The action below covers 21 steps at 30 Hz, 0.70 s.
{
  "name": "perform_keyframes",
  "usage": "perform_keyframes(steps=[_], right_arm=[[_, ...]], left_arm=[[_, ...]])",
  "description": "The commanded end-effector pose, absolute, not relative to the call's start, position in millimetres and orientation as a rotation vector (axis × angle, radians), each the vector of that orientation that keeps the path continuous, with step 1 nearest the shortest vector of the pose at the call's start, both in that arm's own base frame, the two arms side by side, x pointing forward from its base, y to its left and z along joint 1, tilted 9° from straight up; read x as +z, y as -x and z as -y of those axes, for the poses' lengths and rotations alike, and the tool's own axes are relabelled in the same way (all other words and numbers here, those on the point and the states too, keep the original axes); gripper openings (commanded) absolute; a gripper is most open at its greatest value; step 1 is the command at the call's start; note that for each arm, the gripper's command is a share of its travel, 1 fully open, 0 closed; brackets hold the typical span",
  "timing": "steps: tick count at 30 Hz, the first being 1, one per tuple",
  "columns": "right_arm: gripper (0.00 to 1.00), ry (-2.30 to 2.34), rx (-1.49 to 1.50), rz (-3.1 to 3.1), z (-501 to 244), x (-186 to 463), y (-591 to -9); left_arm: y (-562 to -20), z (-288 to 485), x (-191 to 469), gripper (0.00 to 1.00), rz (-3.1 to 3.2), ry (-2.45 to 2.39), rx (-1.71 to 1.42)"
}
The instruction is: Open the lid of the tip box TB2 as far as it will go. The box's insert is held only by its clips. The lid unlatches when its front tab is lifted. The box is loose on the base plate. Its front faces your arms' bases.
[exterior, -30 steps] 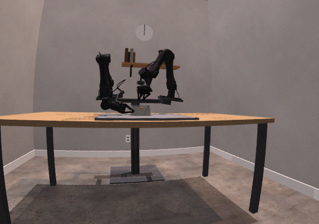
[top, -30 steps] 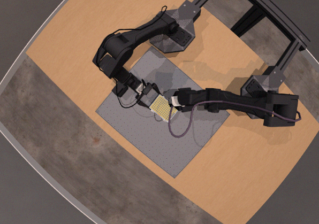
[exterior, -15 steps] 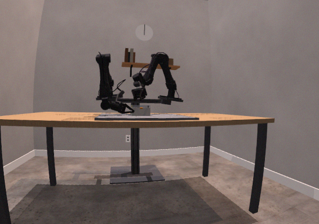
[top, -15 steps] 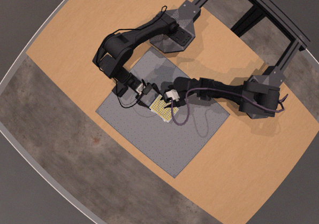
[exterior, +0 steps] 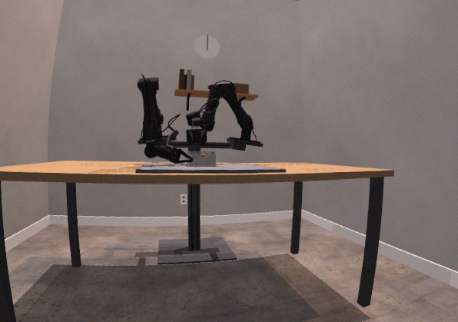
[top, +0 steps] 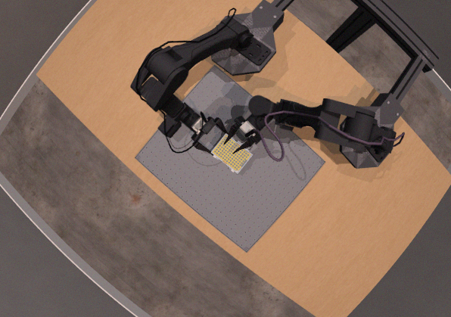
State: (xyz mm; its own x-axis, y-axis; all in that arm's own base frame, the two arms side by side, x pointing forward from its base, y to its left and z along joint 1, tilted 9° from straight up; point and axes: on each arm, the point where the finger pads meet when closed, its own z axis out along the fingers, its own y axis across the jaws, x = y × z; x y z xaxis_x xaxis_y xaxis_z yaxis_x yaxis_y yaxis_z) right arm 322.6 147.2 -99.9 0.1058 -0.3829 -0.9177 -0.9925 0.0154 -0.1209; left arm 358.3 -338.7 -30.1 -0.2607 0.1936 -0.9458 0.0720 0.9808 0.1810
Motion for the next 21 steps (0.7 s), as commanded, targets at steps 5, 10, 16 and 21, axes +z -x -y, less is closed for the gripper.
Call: perform_keyframes(steps=[5, 10, 16, 21], right_arm=[[0.84, 1.497, 0.904, -1.418, -148, -101, -321], [0.84, 1.497, 0.904, -1.418, -148, -101, -321], [0.84, 1.497, 0.904, -1.418, -148, -101, -321], [0.84, 1.497, 0.904, -1.418, -148, -101, -321]], left_arm=[[-342, 343, -16, 0.43, -1.638, 0.107, 0.025], [-328, 337, -40, 0.43, -1.651, 0.064, 0.056], [-305, 319, -82, 0.43, -1.669, -0.003, 0.130], [-302, 321, -89, 0.43, -1.673, -0.019, 0.131]])
